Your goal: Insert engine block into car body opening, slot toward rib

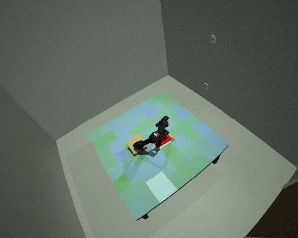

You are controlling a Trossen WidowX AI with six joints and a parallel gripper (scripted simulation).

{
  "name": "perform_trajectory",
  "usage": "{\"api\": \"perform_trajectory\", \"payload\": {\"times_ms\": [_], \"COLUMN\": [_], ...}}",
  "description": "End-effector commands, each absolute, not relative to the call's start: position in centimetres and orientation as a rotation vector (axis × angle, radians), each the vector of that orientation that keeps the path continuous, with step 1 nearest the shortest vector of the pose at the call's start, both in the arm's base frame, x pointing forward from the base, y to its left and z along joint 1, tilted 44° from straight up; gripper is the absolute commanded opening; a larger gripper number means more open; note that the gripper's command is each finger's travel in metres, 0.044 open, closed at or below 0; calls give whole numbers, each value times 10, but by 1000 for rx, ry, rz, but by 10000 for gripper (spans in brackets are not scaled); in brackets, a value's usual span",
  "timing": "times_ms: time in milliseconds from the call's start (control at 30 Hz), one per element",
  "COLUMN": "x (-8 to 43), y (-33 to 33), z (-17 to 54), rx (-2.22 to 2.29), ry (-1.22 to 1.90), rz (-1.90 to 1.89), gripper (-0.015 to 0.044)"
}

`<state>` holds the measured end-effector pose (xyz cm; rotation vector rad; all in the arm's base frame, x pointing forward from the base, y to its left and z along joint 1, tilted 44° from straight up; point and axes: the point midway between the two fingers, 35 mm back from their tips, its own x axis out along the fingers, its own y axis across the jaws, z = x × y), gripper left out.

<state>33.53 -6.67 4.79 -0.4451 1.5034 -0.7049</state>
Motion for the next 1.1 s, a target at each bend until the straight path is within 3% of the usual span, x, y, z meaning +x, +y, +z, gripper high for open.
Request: {"api": "perform_trajectory", "payload": {"times_ms": [0, 467, 667, 1067], "x": [334, 324, 324, 325], "y": [-74, -108, -108, -108], "z": [53, 69, 69, 69], "rx": [-445, -417, -422, -421], "ry": [1491, 1468, 1471, 1470], "rz": [-715, -777, -773, -773], "gripper": [0, 0, 158, 160]}}
